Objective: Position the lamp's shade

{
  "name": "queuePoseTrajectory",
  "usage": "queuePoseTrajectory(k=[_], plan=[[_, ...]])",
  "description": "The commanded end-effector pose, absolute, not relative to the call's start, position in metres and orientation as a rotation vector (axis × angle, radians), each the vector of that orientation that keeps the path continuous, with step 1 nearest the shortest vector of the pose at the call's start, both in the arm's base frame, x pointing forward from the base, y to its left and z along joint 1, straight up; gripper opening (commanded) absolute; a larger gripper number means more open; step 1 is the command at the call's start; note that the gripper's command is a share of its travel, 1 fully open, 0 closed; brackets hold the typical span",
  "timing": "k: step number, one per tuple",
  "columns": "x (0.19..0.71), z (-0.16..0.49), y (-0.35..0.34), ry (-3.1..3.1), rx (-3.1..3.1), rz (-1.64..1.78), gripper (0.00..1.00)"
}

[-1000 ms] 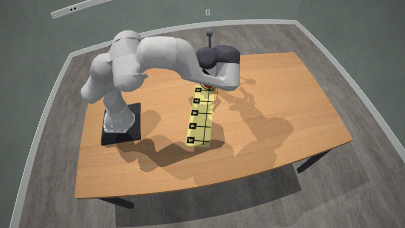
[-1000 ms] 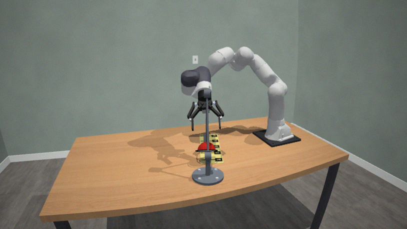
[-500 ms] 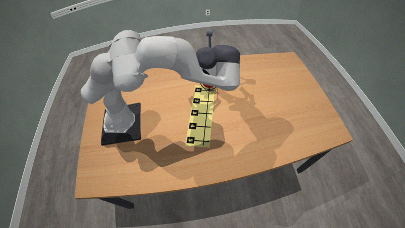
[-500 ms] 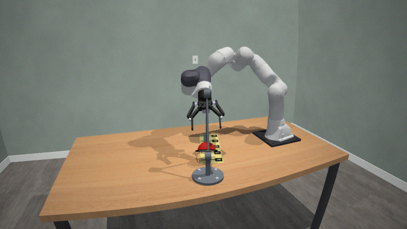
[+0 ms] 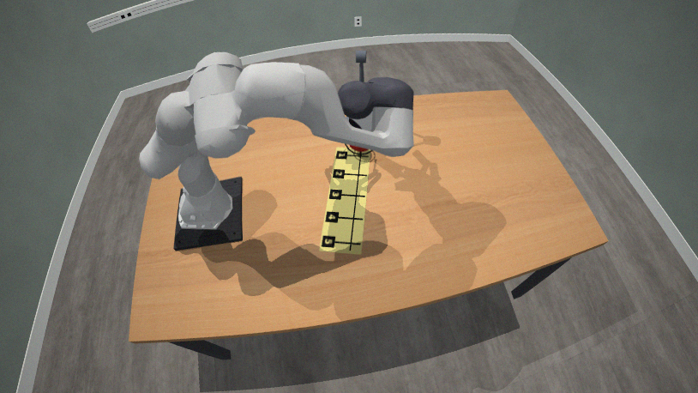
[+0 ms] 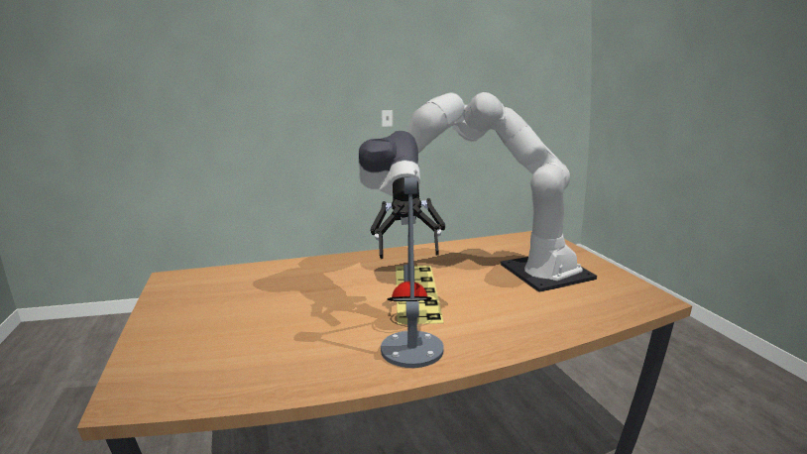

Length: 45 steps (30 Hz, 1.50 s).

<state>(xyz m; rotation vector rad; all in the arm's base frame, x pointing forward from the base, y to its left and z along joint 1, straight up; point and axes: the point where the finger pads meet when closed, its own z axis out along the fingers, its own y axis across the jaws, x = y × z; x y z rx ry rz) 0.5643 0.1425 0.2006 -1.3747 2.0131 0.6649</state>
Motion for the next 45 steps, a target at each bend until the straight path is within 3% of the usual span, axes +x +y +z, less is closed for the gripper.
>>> queuePoseTrajectory(k=[1, 45], plan=[[0.564, 0.201, 0.142, 2.013, -1.375, 0.665, 1.00], [0.559, 0.218, 0.124, 2.013, -1.375, 0.665, 1.00]])
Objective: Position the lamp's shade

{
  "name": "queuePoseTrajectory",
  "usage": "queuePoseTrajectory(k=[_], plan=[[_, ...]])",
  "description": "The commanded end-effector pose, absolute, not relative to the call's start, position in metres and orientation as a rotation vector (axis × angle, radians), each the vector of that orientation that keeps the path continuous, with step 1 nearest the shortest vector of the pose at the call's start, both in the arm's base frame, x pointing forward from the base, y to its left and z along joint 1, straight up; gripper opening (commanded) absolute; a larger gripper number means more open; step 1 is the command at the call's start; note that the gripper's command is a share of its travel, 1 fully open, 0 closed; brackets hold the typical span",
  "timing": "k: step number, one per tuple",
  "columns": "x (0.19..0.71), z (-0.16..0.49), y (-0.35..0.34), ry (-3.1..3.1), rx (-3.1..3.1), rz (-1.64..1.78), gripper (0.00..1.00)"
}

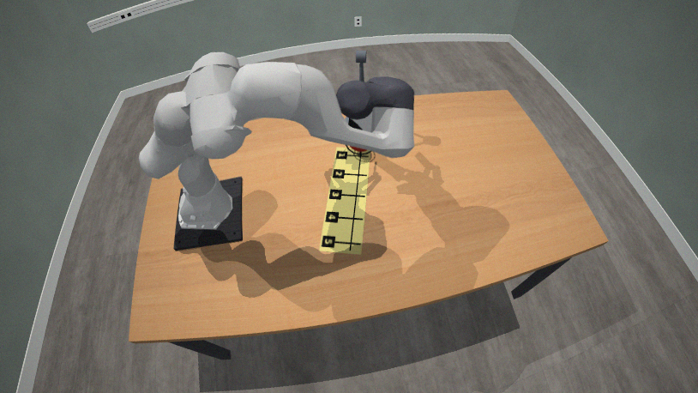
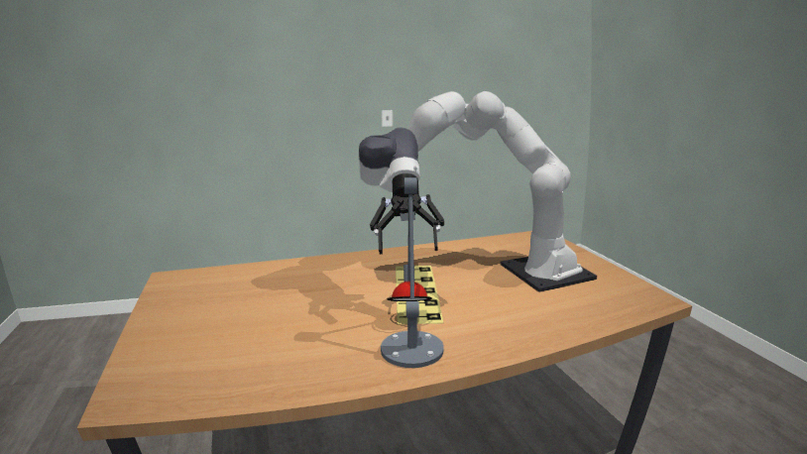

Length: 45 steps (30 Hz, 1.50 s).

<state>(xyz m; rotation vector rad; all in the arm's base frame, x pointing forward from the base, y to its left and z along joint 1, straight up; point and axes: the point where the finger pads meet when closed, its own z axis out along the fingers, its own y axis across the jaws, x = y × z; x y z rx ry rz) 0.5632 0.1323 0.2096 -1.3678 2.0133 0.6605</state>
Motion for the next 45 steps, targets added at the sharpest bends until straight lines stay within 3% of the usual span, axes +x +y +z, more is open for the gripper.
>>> queuePoseTrajectory(k=[1, 26, 45], plan=[[0.558, 0.221, 0.121, 2.013, -1.375, 0.665, 1.00], [0.542, 0.281, 0.052, 2.017, -1.355, 0.649, 1.00], [0.548, 0.277, 0.054, 2.019, -1.339, 0.637, 1.00]])
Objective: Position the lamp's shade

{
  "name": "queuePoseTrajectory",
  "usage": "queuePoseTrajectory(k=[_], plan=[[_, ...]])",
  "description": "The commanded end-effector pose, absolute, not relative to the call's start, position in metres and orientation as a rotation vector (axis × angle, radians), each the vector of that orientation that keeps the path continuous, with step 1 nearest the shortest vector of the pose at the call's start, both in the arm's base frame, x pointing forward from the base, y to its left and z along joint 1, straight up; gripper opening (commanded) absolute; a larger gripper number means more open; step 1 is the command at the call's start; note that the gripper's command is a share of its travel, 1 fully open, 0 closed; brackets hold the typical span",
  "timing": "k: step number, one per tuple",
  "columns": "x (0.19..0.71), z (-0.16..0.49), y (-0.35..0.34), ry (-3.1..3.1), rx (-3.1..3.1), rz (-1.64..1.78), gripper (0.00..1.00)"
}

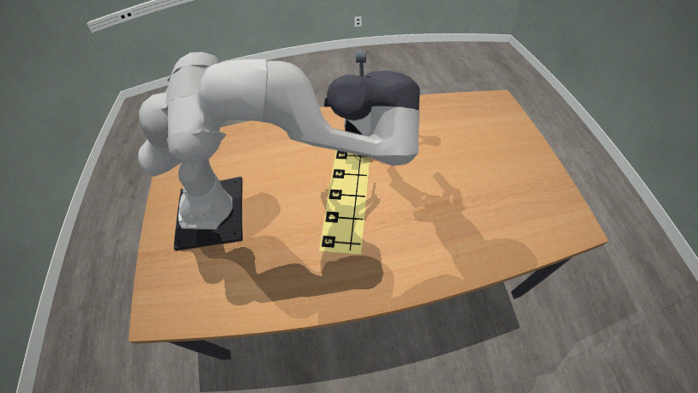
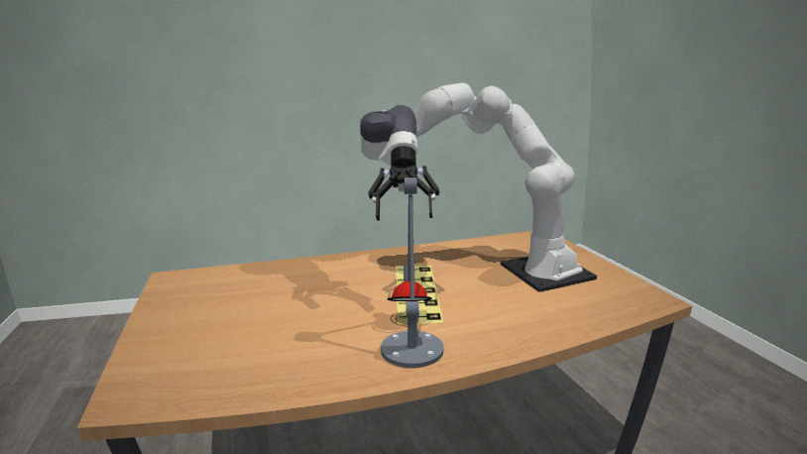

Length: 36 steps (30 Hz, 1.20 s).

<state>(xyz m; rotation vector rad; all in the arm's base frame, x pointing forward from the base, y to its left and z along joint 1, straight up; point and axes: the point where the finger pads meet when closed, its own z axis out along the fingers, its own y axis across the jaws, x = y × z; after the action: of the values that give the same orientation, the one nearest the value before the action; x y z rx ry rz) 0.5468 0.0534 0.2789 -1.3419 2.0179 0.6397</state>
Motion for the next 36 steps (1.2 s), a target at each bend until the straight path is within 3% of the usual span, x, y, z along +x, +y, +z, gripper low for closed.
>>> queuePoseTrajectory(k=[1, 36], plan=[[0.5480, 0.2773, 0.0536, 2.019, -1.339, 0.637, 1.00], [0.5458, 0.2791, 0.0543, 2.004, -1.352, 0.638, 1.00]])
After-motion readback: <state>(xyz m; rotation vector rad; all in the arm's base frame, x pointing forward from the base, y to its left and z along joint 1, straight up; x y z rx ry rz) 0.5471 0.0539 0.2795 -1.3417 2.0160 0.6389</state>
